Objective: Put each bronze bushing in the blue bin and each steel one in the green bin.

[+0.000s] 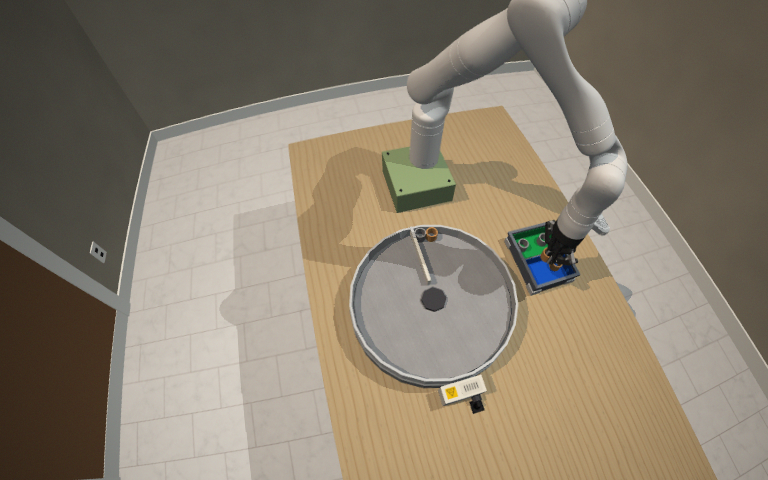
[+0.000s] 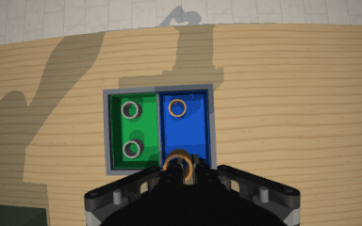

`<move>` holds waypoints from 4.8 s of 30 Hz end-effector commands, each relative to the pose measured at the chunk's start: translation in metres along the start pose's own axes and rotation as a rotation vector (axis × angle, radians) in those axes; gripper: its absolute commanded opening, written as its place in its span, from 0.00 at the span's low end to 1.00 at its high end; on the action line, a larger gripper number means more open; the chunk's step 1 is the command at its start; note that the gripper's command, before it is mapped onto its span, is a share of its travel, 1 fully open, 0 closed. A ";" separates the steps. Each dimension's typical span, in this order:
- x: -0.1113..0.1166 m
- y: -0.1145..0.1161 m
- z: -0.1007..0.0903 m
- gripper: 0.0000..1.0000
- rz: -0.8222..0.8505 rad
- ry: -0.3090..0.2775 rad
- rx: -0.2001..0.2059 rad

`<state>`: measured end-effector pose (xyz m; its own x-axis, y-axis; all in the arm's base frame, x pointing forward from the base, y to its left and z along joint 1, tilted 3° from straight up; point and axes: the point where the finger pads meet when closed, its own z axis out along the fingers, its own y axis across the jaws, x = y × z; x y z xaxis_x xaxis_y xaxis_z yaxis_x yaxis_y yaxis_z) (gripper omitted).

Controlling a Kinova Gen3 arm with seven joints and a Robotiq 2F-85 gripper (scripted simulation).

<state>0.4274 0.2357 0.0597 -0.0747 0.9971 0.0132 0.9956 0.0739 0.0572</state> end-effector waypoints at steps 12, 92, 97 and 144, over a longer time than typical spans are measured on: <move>0.000 -0.003 0.047 0.00 -0.002 -0.003 0.009; 0.000 -0.004 0.083 0.00 -0.002 -0.003 0.009; 0.000 -0.004 0.088 0.00 -0.002 -0.003 0.009; 0.000 -0.004 0.095 0.16 -0.002 -0.003 0.009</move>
<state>0.4280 0.2371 -0.0362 -0.0765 0.9970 0.0091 0.9960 0.0760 0.0461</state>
